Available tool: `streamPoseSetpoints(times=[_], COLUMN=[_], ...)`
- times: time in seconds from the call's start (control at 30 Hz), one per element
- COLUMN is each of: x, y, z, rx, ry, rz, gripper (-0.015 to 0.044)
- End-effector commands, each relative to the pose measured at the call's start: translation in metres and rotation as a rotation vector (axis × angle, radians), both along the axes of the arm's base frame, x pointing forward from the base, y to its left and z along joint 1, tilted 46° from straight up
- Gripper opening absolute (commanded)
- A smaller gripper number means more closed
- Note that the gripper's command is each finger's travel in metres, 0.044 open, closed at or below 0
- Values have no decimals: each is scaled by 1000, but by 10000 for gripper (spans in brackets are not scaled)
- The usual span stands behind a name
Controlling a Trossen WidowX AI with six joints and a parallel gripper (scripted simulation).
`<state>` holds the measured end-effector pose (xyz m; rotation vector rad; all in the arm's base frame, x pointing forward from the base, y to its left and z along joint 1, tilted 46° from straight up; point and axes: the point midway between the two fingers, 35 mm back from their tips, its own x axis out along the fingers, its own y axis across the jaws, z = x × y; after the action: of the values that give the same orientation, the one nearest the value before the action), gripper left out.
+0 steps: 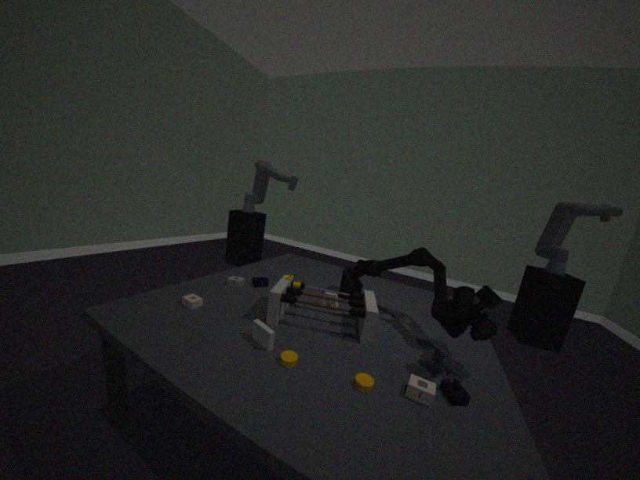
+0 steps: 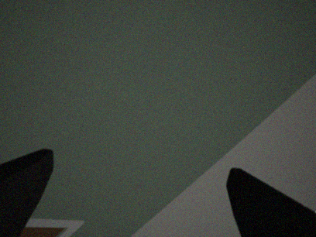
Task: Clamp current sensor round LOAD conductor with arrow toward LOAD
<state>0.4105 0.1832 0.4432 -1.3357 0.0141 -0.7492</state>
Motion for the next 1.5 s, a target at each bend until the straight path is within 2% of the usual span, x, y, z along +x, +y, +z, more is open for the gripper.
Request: streamPoseSetpoints(times=[0.0, 0.2, 0.37, 0.63, 1.13, 1.47], x=[0, 0, -10, -37, -93, -95], y=[-1, -43, -91, -143, -182, -183], z=[1, 22, 20, -21, -116, -120], rx=[1, 64, 223, 592, 1289, 1317], ry=[-3, -121, -176, -145, -56, -54], rz=[3, 164, 401, 659, 783, 783], gripper=[426, 440, 440, 440, 440, 440])
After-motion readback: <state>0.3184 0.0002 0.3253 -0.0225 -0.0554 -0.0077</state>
